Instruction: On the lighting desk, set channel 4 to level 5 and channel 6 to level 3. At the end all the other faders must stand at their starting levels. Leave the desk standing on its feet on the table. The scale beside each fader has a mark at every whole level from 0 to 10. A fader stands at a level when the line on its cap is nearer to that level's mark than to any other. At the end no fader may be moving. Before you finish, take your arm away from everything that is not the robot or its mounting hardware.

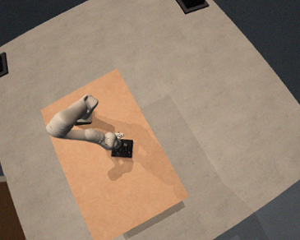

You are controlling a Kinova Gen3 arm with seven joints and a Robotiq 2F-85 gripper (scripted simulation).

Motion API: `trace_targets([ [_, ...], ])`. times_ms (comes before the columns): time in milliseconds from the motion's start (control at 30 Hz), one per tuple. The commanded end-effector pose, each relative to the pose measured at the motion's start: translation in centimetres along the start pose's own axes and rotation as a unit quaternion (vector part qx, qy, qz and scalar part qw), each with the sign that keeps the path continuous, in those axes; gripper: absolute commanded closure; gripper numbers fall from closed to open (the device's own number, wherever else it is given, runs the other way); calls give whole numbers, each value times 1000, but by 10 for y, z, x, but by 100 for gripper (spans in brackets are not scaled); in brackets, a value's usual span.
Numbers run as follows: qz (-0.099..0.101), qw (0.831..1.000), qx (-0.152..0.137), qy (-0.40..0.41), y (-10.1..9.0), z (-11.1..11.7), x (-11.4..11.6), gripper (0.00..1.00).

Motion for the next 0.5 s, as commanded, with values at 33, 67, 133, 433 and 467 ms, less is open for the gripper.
trace_targets([
  [33,0,1000,1,-1,2,1,1,100],
  [67,0,1000,1,-1,2,1,1,100],
  [133,0,1000,1,-1,3,1,1,100],
  [433,0,1000,1,-1,3,0,1,100],
  [467,0,1000,1,-1,3,0,1,100],
])
Point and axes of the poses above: the point where the finger pads meet when closed, its own y axis out along the fingers, its own x axis across the jaws, z = x × y, the point moved 7 cm from there along -y, back along the fingers, and after that the axes turned 6 degrees about -y, right-handed, at the moved point
